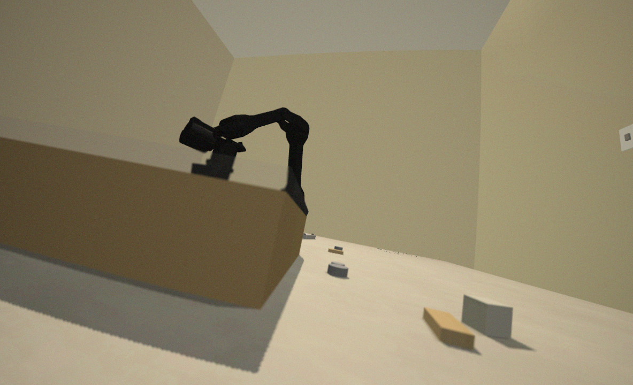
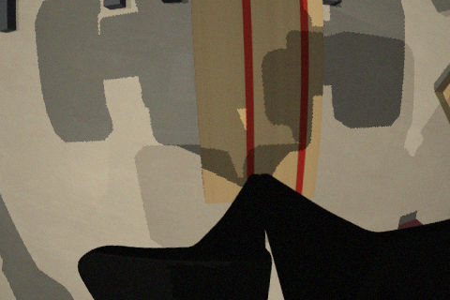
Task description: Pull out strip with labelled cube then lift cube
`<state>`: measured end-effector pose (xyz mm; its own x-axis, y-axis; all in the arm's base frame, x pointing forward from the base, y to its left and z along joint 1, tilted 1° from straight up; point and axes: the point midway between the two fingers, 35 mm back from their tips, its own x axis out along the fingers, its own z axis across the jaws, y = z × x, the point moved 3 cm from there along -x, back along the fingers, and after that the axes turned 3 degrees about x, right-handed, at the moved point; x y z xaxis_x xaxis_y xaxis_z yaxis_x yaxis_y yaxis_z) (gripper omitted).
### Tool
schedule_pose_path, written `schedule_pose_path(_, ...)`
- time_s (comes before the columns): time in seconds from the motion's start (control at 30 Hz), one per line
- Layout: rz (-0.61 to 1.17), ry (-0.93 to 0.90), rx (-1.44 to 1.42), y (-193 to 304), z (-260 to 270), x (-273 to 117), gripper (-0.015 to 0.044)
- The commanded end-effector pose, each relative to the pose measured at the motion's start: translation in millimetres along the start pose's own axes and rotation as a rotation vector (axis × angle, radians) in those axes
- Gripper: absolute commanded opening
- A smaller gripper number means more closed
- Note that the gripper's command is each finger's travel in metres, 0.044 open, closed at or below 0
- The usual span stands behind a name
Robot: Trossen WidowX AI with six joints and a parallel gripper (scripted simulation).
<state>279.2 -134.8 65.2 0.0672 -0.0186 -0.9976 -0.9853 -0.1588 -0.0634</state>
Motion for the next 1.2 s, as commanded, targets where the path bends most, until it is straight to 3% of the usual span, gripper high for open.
schedule_pose_path(0.0,0.027,-0.015,0.004,14,2,6,0.0)
schedule_pose_path(1.17,0.032,-0.014,0.004,65,0,5,0.0)
